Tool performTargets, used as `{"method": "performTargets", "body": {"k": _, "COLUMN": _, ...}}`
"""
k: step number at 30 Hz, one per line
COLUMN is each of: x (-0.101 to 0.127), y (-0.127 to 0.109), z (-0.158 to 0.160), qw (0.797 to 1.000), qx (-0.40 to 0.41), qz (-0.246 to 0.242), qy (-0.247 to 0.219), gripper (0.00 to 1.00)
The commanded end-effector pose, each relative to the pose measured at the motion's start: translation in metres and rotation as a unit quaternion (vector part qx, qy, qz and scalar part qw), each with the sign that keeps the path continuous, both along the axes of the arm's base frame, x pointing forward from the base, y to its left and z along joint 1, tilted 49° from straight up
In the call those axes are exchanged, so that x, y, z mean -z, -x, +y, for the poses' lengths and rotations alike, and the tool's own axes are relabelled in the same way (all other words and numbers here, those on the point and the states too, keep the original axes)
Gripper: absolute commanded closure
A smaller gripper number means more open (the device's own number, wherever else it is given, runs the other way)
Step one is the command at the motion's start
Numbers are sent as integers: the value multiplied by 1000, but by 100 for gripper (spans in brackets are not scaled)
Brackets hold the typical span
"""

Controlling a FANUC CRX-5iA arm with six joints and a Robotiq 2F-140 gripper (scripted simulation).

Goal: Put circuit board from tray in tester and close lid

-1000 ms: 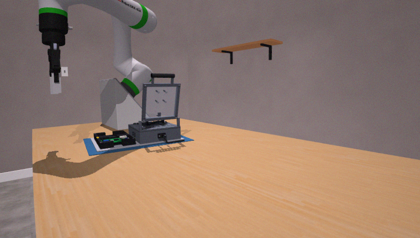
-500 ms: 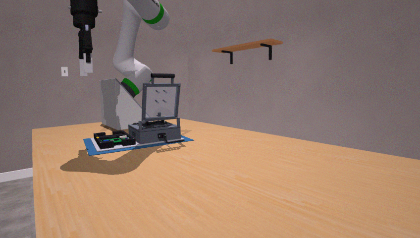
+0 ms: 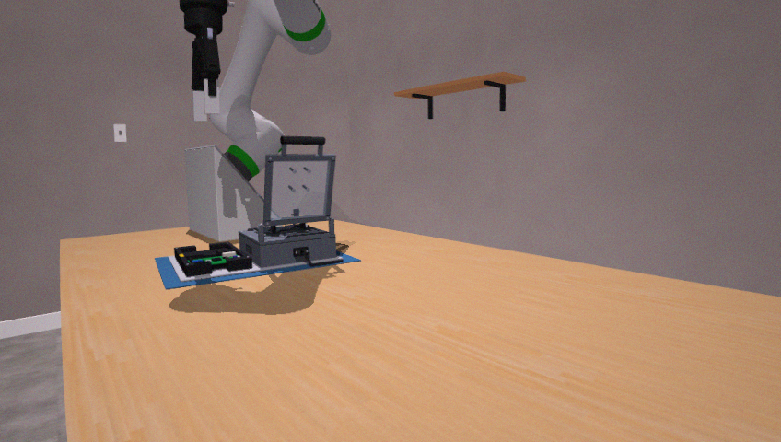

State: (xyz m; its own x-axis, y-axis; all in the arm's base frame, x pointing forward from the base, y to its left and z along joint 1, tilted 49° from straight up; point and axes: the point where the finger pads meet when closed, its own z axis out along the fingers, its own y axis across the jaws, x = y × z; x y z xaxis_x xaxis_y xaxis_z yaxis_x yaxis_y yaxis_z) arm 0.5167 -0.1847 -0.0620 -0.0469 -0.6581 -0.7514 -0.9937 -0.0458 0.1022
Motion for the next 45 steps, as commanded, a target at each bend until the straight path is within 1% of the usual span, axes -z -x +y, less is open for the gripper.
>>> {"method": "performTargets", "body": {"k": 1, "x": -1, "y": 0, "z": 0, "qw": 1000, "qx": 0, "qz": 0, "qy": 0, "gripper": 42}}
{"method": "performTargets", "body": {"k": 35, "x": -1, "y": 0, "z": 0, "qw": 1000, "qx": 1, "qz": 1, "qy": 0, "gripper": 42}}
{"method": "performTargets", "body": {"k": 42, "x": -1, "y": 0, "z": 0, "qw": 1000, "qx": 15, "qz": 17, "qy": 3, "gripper": 42}}
{"method": "performTargets", "body": {"k": 45, "x": -1, "y": 0, "z": 0, "qw": 999, "qx": 34, "qz": 39, "qy": 6, "gripper": 42}}
